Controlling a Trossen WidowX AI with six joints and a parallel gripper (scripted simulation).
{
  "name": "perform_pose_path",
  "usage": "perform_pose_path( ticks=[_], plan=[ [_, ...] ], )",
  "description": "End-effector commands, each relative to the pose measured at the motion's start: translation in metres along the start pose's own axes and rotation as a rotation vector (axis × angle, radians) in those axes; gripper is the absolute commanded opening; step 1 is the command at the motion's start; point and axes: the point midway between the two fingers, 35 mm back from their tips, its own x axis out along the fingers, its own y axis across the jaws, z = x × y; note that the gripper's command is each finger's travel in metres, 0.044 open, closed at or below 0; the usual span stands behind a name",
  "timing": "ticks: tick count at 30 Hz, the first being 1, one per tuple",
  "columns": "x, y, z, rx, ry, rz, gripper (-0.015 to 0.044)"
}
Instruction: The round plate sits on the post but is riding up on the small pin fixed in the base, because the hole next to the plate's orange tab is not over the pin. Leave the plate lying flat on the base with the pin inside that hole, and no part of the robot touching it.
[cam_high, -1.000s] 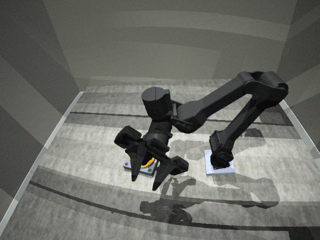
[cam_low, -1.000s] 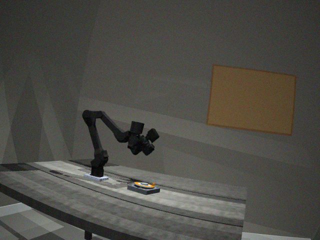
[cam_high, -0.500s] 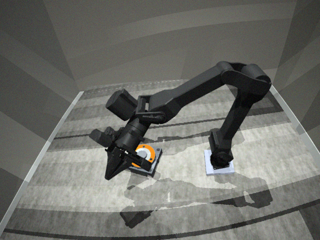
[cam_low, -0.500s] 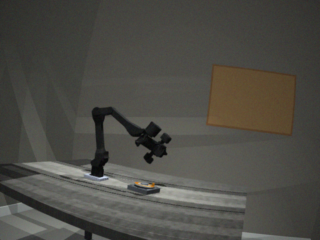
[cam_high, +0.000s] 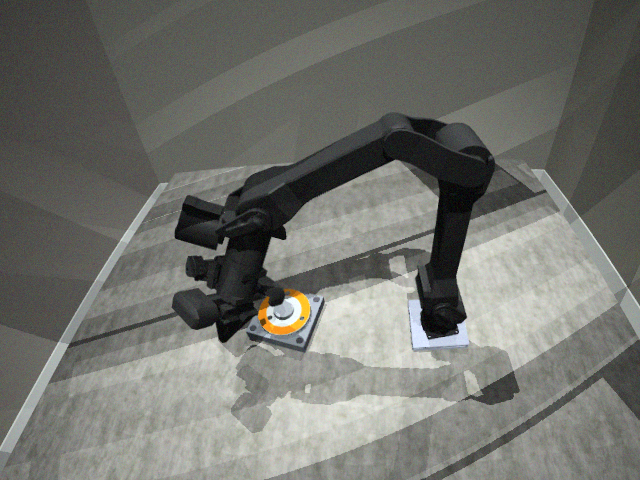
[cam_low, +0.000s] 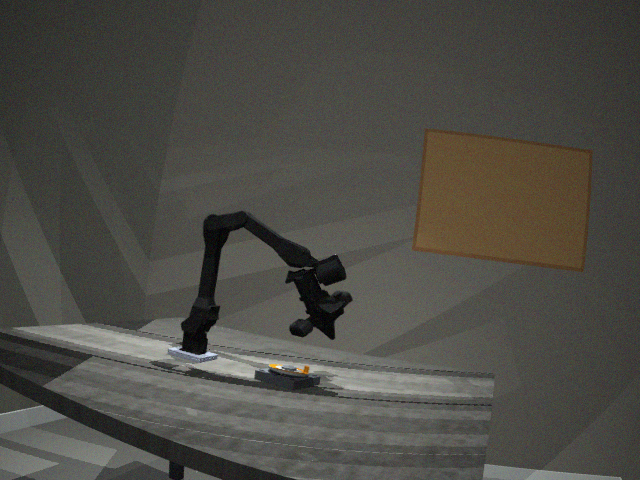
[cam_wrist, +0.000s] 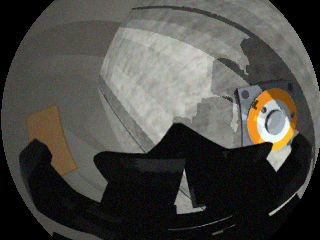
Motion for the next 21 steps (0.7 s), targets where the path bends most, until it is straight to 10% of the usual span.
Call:
perform_pose_path(
  ticks=[1, 21],
  plan=[
    [-0.0196, -0.0709, 0.0221, -0.583, 0.250, -0.587, 0.0000],
    [-0.0188, -0.0706, 0.0163, -0.583, 0.250, -0.586, 0.0000]
  ],
)
